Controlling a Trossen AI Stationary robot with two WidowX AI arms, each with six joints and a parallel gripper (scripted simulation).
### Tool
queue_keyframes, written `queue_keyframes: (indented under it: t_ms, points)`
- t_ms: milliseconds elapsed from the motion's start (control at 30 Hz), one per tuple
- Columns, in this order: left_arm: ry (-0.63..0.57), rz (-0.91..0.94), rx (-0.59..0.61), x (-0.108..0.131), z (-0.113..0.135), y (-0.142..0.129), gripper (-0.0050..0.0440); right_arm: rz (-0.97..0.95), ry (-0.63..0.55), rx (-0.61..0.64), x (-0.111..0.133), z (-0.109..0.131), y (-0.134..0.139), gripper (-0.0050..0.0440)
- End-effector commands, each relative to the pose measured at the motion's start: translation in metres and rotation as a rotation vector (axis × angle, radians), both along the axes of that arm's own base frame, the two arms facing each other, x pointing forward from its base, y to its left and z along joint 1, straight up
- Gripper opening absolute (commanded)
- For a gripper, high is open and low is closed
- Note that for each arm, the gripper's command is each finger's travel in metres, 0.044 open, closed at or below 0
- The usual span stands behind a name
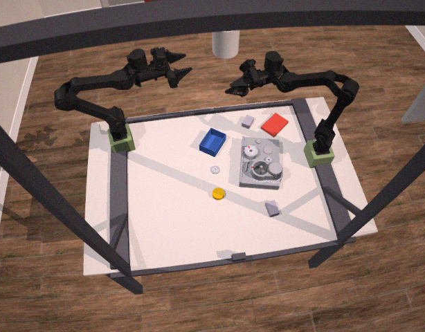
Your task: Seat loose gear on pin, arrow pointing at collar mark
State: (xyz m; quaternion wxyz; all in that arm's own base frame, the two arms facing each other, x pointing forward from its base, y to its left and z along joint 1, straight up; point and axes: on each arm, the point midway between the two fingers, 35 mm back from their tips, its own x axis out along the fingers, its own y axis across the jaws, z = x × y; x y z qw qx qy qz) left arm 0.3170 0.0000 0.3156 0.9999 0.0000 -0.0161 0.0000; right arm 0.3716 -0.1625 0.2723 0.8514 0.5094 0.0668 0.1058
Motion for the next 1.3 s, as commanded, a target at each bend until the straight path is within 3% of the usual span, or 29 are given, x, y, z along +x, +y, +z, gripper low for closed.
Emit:
queue_keyframes:
  t_ms: [0,533,633,933,1033,1100,1267]
  points:
    - [-0.018,0.0,0.0,-0.001,0.007,0.0,0.04,0.0,-0.019,-0.017,-0.001,0.01,0.001,0.04]
    - [-0.018,0.0,0.0,-0.001,0.007,0.0,0.04,0.0,-0.019,-0.017,-0.001,0.01,0.001,0.04]
    - [-0.001,0.0,0.0,0.0,0.0,0.0,0.04,-0.007,-0.016,-0.05,0.002,0.005,0.011,0.04]
    - [-0.017,0.0,0.0,-0.001,0.007,0.0,0.04,-0.084,-0.095,-0.362,0.003,0.028,0.068,0.04]
    - [-0.025,0.0,0.0,-0.002,0.01,0.0,0.04,-0.114,-0.12,-0.484,-0.002,0.035,0.089,0.04]
    - [-0.025,0.0,0.0,-0.002,0.01,0.0,0.04,-0.114,-0.12,-0.484,-0.002,0.035,0.089,0.04]
    - [-0.035,0.0,0.0,-0.002,0.015,0.0,0.04,-0.166,-0.152,-0.702,-0.017,0.043,0.122,0.04]
